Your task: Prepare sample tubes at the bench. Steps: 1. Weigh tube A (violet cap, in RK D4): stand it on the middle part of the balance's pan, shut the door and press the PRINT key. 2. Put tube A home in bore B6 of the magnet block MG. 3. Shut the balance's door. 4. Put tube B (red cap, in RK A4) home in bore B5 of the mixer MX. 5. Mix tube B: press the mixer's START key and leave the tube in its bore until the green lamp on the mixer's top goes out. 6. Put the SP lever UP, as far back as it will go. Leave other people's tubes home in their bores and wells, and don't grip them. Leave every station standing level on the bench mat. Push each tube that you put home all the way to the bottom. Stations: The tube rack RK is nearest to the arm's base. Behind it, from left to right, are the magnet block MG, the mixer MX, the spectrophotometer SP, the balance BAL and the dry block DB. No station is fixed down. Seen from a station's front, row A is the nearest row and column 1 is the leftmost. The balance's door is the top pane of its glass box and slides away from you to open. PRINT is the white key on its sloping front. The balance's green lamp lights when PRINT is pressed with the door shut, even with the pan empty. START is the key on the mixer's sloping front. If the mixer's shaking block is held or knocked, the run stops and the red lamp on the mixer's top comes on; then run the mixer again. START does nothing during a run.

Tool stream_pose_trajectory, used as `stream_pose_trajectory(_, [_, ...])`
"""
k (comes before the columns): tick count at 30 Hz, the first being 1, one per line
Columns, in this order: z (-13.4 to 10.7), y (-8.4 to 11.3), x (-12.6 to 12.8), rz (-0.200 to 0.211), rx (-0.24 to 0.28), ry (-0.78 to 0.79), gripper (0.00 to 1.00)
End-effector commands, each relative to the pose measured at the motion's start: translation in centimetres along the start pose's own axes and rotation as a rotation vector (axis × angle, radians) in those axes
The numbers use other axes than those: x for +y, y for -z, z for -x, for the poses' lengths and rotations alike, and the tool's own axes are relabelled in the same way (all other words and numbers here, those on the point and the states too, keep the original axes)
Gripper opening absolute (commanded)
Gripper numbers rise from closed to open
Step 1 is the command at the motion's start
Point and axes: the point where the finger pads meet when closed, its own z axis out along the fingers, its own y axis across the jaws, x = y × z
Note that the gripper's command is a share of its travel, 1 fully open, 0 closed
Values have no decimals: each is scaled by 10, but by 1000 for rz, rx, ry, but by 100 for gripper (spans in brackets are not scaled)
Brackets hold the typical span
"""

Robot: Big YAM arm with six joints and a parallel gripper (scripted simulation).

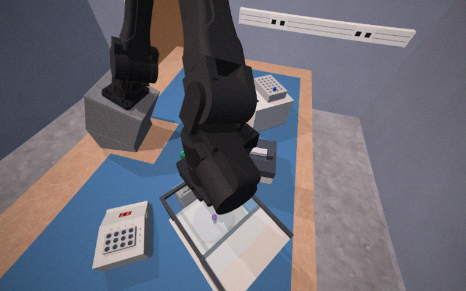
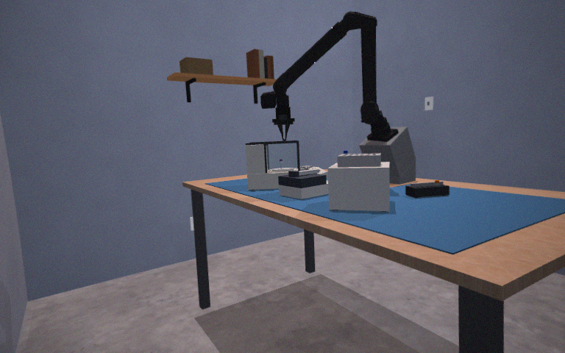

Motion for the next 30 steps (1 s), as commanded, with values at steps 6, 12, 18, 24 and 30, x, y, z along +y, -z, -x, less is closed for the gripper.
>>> stream_pose_trajectory(6, [-3, 10, 5, -32, 5, 11, 6])
stream_pose_trajectory(12, [-3, 10, 11, -32, 5, 11, 6])
stream_pose_trajectory(18, [-3, 9, 14, -32, 5, 11, 6])
stream_pose_trajectory(24, [-3, 9, 21, -31, 5, 10, 6])
stream_pose_trajectory(30, [-3, 9, 27, -31, 5, 10, 6])
